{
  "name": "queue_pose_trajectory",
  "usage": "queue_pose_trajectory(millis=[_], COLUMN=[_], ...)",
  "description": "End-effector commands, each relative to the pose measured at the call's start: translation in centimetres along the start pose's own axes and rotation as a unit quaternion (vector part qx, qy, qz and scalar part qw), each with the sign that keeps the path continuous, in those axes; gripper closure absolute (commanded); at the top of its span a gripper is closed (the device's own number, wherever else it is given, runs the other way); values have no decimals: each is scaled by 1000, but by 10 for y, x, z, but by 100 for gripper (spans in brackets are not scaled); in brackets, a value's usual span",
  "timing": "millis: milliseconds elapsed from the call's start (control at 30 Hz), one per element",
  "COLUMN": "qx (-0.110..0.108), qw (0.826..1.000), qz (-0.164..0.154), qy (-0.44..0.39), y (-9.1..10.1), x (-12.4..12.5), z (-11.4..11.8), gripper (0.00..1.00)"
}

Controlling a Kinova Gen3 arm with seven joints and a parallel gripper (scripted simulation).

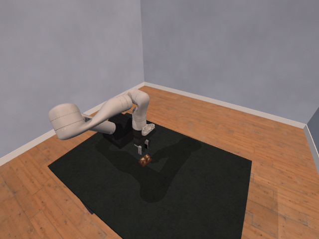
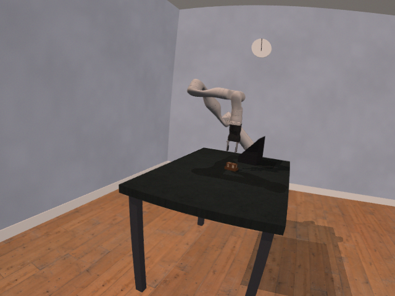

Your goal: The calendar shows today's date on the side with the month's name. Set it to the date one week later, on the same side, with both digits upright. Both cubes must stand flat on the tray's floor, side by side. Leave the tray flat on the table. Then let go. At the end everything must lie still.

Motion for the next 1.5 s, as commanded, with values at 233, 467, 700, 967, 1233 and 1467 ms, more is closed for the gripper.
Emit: queue_pose_trajectory(millis=[233,467,700,967,1233,1467], qx=[0,2,5,8,14,17], qw=[991,962,918,872,806,767], qz=[3,3,4,5,6,6], qy=[-136,-272,-396,-489,-591,-641], y=[-2,-6,-9,-11,-13,-14], x=[0,-1,-2,-3,-5,-6], z=[1,4,7,8,10,10], gripper=[0,0,0,0,0,0])
Point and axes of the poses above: the point where the finger pads meet when closed, its own y axis back along the fingers, its own z axis across the jaws, x = y × z, the point moved 9 cm from there along y, back along the fingers, and after that the axes turned 6 degrees about -y, right-handed, at the moved point
